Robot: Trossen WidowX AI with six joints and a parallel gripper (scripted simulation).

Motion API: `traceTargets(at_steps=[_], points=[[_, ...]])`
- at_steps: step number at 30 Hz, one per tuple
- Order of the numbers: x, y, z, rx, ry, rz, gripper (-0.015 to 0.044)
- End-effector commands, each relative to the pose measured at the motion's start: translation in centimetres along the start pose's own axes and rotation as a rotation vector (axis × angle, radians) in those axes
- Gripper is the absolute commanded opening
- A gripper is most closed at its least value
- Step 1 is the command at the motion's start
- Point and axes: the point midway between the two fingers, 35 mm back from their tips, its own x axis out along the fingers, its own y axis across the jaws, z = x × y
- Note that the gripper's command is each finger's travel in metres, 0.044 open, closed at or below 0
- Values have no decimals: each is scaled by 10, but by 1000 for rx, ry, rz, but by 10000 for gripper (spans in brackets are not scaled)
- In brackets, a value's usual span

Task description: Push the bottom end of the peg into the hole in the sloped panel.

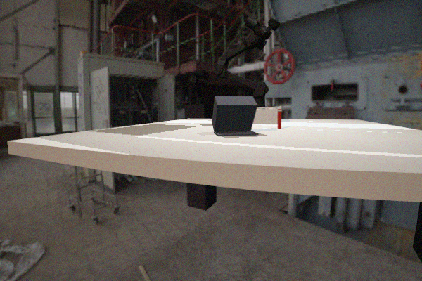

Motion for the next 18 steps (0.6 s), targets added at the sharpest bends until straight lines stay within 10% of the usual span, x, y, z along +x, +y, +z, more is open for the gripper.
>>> traceTargets(at_steps=[1, 18], points=[[0, 0, 0, 1, 1, -2, 426], [-17, -78, -78, 273, 196, -339, 440]])
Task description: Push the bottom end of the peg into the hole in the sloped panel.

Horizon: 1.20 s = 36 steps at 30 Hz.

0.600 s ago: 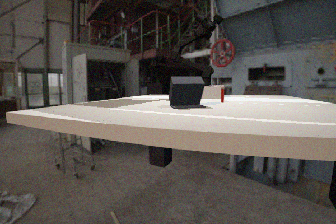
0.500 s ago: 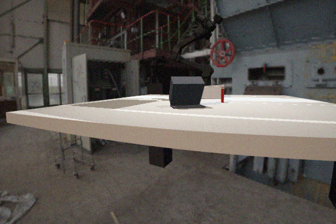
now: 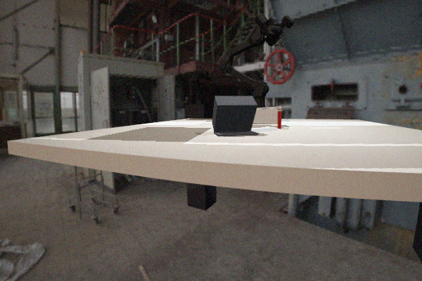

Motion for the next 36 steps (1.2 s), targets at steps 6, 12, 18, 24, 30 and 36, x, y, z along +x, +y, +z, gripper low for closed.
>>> traceTargets(at_steps=[6, 12, 18, 24, 30, 36], points=[[-4, -55, -44, 177, 122, -212, 440], [-16, -88, -78, 290, 208, -351, 440], [-34, -115, -111, 396, 288, -486, 440], [-58, -139, -145, 501, 369, -624, 440], [-87, -157, -179, 605, 452, -764, 440], [-120, -168, -211, 711, 534, -900, 440]])
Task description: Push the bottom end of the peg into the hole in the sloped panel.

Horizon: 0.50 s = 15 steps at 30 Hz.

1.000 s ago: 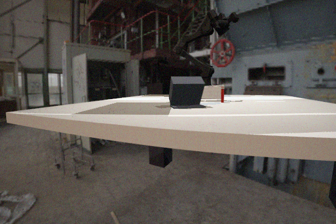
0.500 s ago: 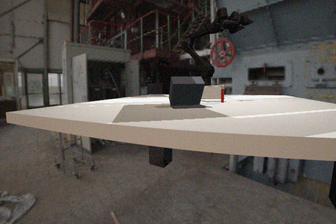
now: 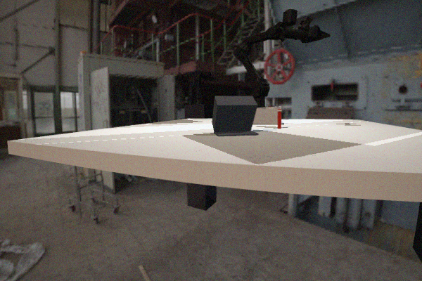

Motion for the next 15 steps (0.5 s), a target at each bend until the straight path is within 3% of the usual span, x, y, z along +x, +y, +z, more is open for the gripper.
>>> traceTargets(at_steps=[1, 15], points=[[3, -30, -14, 79, 56, -96, 440], [-7, -120, -73, 325, 252, -407, 440]])
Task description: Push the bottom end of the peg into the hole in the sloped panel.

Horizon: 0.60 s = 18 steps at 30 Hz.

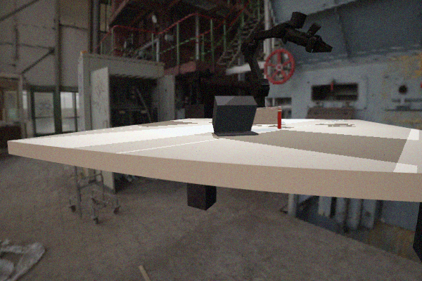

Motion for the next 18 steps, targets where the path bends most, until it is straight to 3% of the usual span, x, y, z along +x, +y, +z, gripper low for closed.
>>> traceTargets(at_steps=[1, 18], points=[[6, -29, -12, 78, 59, -92, 440], [1, -136, -79, 366, 320, -444, 440]])
